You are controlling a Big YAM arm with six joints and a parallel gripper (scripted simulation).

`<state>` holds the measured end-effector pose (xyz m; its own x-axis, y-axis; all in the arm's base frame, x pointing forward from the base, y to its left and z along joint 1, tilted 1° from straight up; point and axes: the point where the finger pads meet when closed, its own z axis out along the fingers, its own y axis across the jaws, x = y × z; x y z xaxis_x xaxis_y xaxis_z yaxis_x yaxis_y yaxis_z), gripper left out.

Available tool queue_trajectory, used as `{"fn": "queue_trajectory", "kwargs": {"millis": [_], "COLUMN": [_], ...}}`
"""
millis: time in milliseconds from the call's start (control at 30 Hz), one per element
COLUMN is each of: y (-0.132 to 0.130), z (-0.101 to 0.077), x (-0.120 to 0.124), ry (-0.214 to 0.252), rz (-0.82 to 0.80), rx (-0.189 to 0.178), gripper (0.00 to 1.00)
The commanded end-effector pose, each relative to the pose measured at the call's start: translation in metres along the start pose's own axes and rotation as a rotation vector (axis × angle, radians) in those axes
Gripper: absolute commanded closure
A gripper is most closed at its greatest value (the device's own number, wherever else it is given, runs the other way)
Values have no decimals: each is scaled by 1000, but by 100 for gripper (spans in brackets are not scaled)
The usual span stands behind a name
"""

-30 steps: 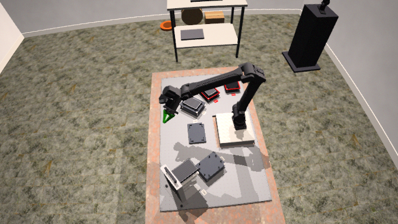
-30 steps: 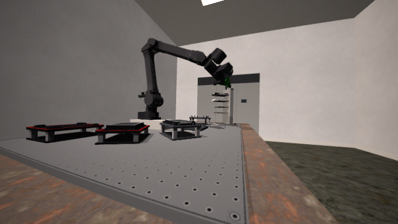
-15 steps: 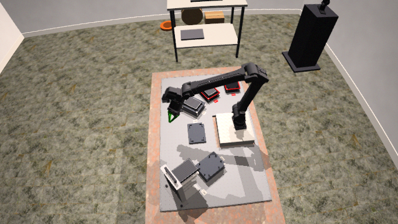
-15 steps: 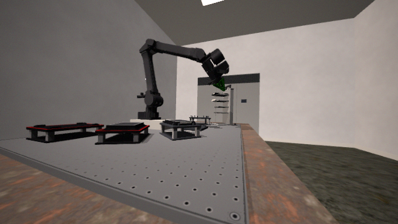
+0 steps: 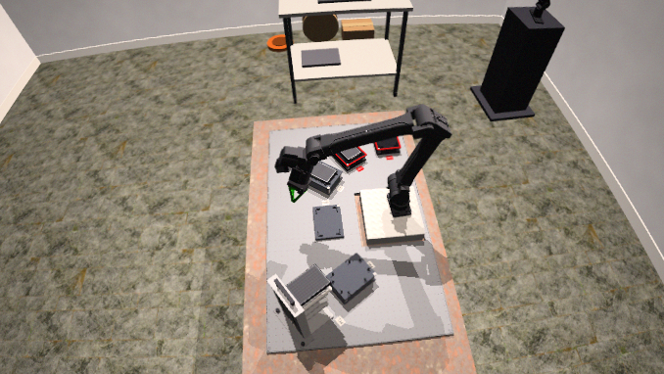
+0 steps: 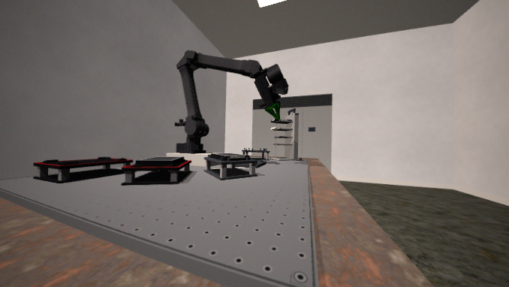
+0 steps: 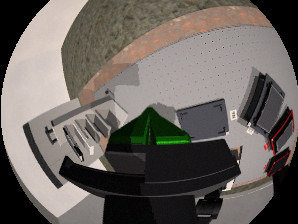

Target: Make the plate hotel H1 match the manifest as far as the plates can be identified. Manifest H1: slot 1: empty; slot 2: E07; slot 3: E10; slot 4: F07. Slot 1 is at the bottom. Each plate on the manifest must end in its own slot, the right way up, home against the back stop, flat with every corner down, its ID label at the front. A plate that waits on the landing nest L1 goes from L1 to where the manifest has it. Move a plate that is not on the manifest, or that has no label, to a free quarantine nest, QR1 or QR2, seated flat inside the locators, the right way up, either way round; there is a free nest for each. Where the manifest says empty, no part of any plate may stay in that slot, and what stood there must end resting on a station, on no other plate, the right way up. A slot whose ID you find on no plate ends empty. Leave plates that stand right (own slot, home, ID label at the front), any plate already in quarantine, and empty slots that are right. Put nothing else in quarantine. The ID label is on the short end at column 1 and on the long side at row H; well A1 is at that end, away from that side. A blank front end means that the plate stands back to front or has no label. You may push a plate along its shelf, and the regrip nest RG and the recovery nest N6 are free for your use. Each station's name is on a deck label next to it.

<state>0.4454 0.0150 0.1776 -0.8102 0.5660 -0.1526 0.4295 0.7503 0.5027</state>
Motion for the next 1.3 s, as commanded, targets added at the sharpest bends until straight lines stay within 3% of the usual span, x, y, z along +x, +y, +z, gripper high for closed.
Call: {"fn": "queue_trajectory", "kwargs": {"millis": [0,33,67,100,167,233,267,367,433,533,567,633,667,733,800,833,933,967,1000,1067,1133,1200,1233,1267], "y": [5,5,22,21,3,3,13,6,-21,-34,-36,-17,-16,-47,-47,-29,-32,-33,-55,-61,-44,-51,-69,-75], "z": [-16,-16,-33,-35,-26,-26,-37,-40,-26,-32,-33,-50,-50,-40,-40,-53,-54,-60,-47,-51,-68,-68,-59,-63], "x": [7,11,-6,-6,10,10,0,6,30,32,34,20,24,45,45,31,37,39,61,63,49,56,75,74], "ry": [-11,-1,-40,-37,1,1,-21,6,58,53,62,35,49,99,99,68,112,104,159,171,144,174,221,216], "rz": [-84,-105,-141,-157,-158,-158,-186,-230,-208,-191,-207,-269,-293,-259,-259,-300,-355,-364,-346,-356,-411,-432,-419,-403], "rx": [-3,17,13,32,69,69,74,135,163,162,185,198,215,245,245,243,296,298,318,335,348,376,390,392], "gripper": [100,100,100,100,100,100,100,100,100,100,100,100,100,100,100,100,100,100,100,100,100,100,100,100]}}
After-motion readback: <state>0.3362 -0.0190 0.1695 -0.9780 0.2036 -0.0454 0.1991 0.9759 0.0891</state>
